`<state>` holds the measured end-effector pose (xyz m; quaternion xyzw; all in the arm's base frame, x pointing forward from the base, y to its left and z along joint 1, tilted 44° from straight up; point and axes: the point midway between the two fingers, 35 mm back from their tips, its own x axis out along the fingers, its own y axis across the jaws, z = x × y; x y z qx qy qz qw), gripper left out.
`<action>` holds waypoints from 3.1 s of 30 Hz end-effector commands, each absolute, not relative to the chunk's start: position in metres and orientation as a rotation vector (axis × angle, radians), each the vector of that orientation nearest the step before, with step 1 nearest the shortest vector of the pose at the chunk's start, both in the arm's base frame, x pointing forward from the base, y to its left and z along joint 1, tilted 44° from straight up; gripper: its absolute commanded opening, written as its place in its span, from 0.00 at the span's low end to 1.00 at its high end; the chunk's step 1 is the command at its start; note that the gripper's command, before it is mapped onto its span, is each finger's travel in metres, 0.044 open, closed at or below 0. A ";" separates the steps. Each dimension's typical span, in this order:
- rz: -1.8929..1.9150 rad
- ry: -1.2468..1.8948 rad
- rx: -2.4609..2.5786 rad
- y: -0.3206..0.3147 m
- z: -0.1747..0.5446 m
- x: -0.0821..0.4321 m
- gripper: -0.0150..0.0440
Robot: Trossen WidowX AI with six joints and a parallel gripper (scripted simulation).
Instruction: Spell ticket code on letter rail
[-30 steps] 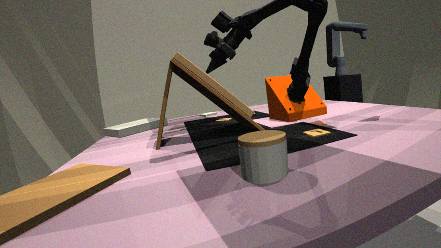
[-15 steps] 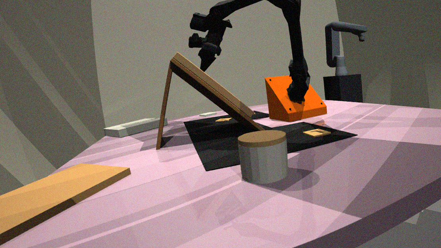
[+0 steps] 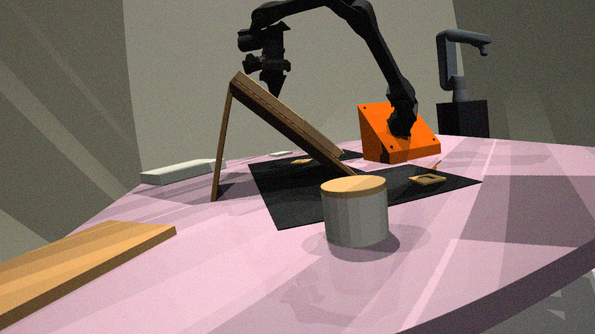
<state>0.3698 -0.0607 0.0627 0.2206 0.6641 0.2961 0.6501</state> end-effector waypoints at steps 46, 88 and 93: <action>0.686 1.522 0.490 -0.046 0.051 0.382 0.25; 0.687 1.521 0.491 -0.037 0.050 0.386 0.25; 0.687 1.521 0.491 -0.036 0.050 0.386 0.25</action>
